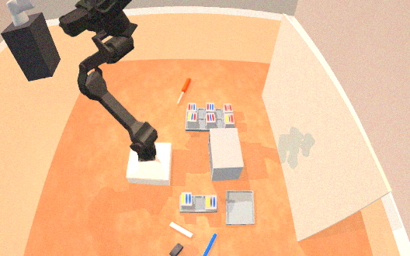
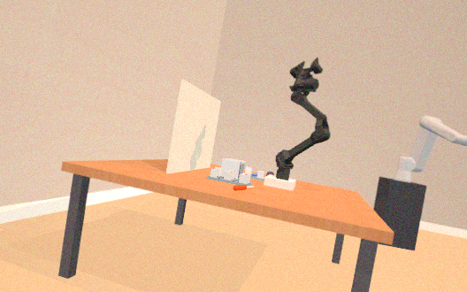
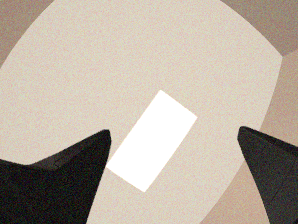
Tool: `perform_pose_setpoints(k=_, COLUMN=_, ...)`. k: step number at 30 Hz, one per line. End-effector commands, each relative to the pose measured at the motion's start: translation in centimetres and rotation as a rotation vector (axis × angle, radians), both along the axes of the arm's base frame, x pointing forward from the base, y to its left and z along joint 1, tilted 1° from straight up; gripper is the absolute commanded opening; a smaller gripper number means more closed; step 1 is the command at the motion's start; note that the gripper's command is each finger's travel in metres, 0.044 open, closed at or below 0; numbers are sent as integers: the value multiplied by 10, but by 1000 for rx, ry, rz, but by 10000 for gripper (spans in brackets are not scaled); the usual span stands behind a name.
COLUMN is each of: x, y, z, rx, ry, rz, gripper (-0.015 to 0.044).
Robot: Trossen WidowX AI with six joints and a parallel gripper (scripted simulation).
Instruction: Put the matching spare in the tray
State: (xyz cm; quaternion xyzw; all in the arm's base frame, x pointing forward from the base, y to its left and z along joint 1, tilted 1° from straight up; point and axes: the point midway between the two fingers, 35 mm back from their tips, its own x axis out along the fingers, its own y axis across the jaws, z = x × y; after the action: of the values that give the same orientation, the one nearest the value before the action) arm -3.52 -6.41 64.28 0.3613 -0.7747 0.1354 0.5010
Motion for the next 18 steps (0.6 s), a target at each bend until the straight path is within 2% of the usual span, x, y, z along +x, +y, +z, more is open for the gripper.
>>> perform_pose_setpoints(k=1, x=56, y=-33, z=3, rx=90, ry=212, rz=-43, gripper=440)
perform_pose_setpoints(k=9, x=166, y=-78, z=-14, rx=196, ry=626, rz=-57, gripper=440)
perform_pose_setpoints(k=18, x=248, y=-95, z=-44, rx=223, ry=954, rz=-34, gripper=440)
